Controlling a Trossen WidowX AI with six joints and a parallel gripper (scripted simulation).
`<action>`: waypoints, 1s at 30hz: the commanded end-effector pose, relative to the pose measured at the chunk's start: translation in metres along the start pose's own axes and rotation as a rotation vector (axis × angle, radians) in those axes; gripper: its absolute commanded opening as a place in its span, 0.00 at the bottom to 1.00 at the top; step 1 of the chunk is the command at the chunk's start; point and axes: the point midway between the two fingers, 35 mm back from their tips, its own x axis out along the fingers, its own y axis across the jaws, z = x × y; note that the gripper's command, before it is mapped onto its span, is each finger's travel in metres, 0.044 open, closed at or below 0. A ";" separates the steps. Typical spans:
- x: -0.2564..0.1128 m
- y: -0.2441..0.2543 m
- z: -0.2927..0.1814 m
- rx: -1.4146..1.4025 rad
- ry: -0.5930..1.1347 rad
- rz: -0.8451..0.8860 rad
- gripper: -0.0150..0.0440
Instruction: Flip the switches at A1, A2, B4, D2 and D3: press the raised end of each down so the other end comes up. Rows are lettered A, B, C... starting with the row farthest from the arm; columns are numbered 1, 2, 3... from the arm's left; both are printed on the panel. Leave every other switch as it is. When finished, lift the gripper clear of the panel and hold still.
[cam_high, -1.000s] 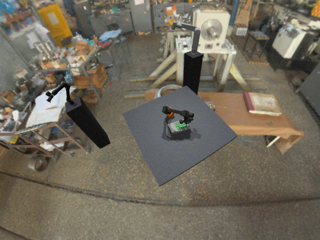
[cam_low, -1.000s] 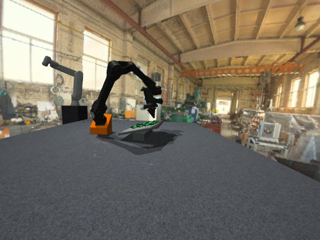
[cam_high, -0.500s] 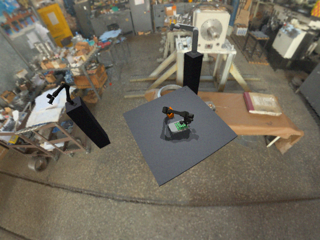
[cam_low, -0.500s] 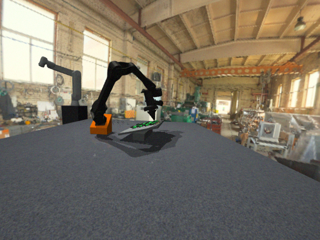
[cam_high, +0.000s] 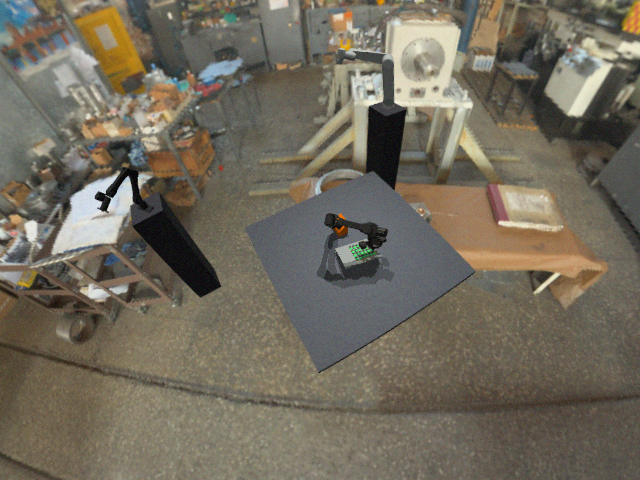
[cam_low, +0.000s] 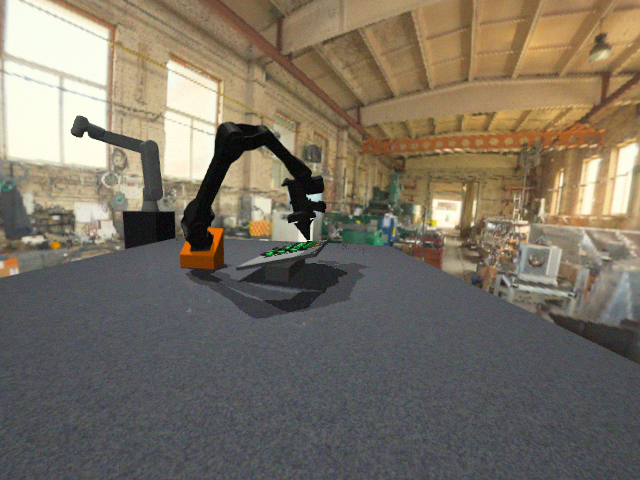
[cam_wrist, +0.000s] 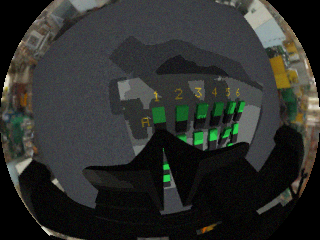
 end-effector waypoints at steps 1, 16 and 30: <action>0.001 -0.001 0.000 -0.004 -0.002 -0.004 0.25; 0.002 -0.001 0.000 -0.004 -0.002 -0.004 0.25; 0.004 -0.001 0.000 -0.004 -0.002 -0.004 0.25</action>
